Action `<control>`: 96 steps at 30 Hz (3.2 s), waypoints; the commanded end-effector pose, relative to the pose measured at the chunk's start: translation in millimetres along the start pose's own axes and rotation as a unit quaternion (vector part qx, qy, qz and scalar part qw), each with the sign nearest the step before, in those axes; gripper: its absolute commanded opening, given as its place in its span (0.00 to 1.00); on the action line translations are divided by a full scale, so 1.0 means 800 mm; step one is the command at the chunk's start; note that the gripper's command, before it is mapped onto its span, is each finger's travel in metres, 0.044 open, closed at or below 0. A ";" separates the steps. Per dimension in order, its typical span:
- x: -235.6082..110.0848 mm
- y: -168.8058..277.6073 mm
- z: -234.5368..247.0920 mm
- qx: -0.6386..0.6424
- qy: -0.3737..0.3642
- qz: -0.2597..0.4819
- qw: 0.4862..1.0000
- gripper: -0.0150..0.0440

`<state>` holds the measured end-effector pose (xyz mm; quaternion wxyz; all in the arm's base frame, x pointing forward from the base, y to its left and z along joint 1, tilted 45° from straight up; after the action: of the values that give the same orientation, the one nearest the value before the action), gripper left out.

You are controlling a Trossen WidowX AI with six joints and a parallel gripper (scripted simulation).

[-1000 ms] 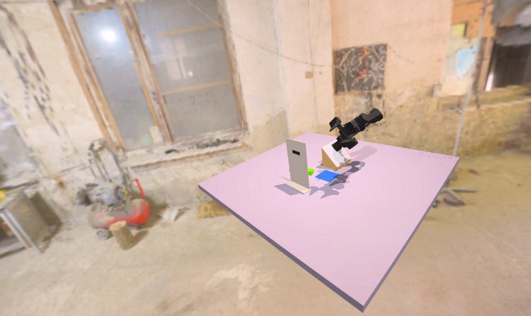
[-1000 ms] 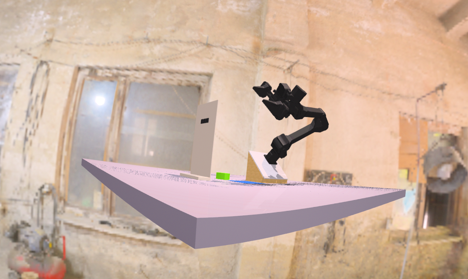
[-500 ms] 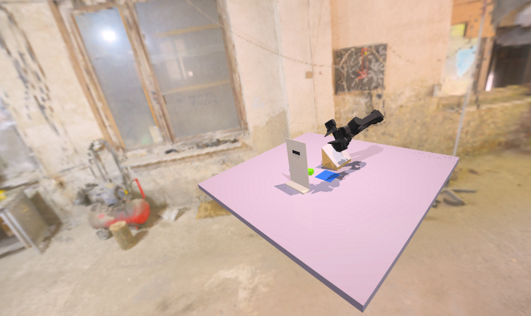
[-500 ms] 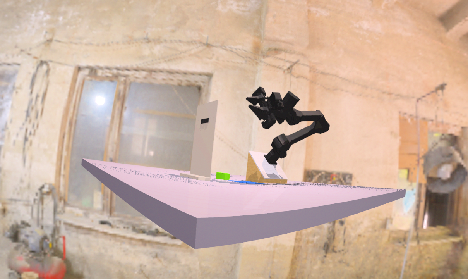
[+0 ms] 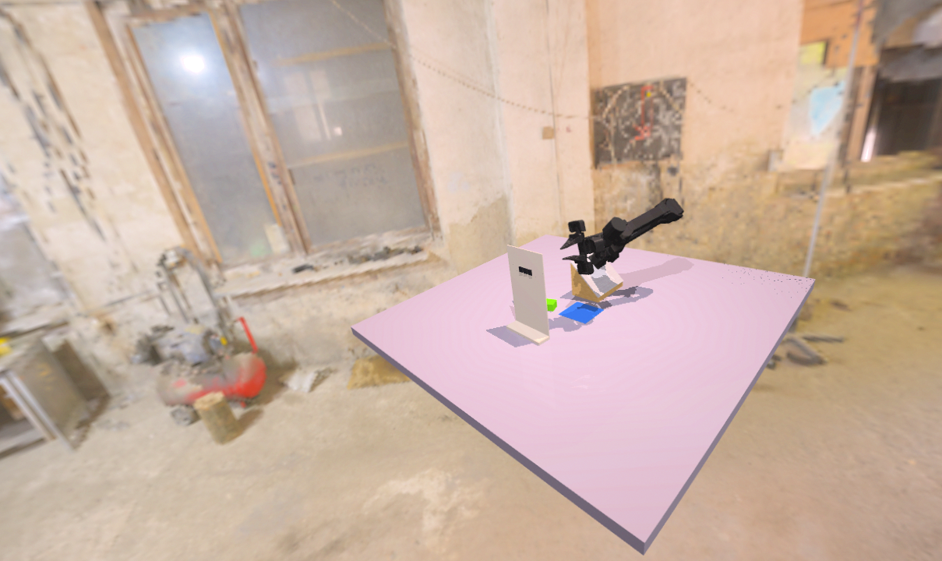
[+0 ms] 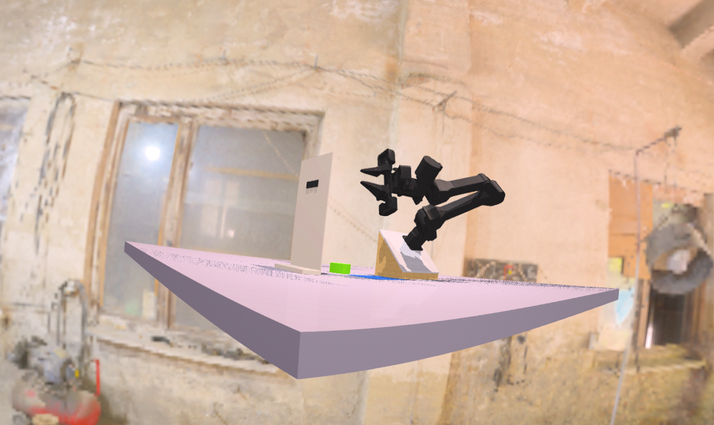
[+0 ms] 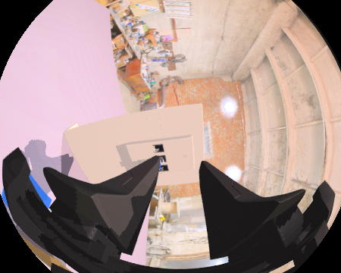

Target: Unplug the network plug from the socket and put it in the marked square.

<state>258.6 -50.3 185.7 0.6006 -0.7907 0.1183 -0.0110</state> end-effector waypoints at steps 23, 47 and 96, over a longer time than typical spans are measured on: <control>-0.009 0.085 0.003 -0.125 0.012 0.057 0.990 0.52; 0.048 0.082 0.010 -0.125 0.013 0.055 0.991 0.52; 0.122 0.073 0.017 -0.125 0.013 0.054 0.991 0.52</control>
<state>338.7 -70.4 111.9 0.4943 -0.8520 0.1697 0.0308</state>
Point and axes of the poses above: the point midway between the two fingers, 35 mm back from their tips, its own x axis out along the fingers, its own z axis across the jaws, y = z × x, the point moved 3 cm from there along -x, back along the fingers, and after that the axes turned 15 degrees about x, right-handed, at the moved point
